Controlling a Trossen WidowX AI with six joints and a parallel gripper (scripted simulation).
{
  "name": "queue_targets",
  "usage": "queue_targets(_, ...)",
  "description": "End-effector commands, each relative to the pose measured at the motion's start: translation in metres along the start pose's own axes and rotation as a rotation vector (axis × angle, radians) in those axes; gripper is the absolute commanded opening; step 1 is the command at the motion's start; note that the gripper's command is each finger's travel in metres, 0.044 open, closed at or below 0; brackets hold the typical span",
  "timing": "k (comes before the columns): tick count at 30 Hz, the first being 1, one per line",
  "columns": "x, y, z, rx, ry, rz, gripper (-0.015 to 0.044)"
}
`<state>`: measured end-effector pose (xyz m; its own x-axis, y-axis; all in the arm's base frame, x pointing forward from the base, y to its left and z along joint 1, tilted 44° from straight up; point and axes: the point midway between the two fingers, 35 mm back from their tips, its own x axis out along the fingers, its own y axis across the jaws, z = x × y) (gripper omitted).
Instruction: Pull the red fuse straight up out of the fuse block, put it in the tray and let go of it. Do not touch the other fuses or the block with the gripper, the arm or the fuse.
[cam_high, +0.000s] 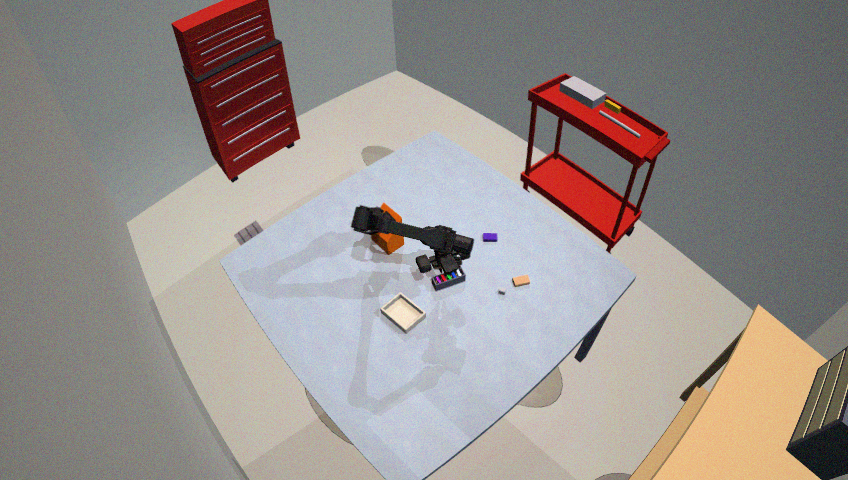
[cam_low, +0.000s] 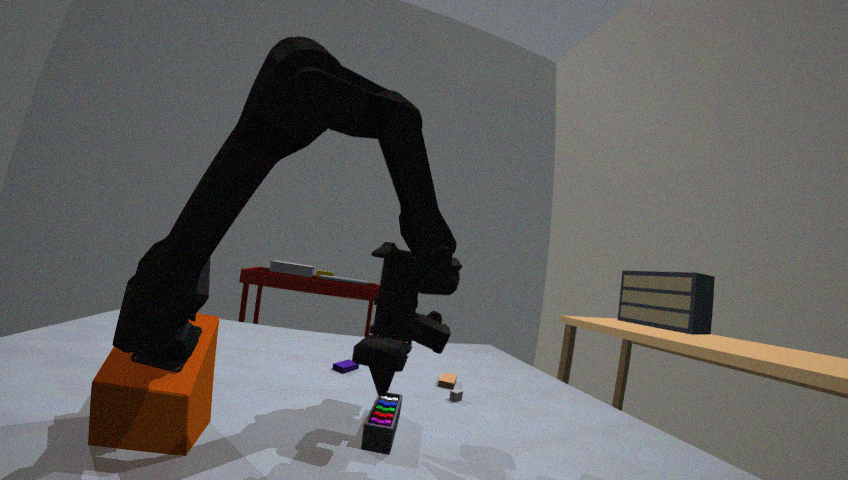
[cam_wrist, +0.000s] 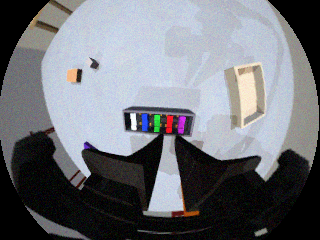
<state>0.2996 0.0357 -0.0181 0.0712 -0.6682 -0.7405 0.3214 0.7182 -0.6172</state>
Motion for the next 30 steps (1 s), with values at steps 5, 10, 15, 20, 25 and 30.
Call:
queue_targets(5,-0.001,-0.001,0.004,-0.032,-0.016,-0.024,0.0074)
queue_targets(10,0.004,-0.001,0.004,-0.032,-0.016,-0.024,0.0074)
queue_targets(15,0.008,-0.001,0.004,-0.032,-0.016,-0.024,0.0074)
queue_targets(20,0.013,-0.001,0.004,-0.032,-0.016,-0.024,0.0074)
queue_targets(25,0.018,-0.001,0.004,-0.032,-0.016,-0.025,0.0074)
queue_targets(30,0.023,-0.001,0.004,-0.032,-0.016,-0.025,0.0074)
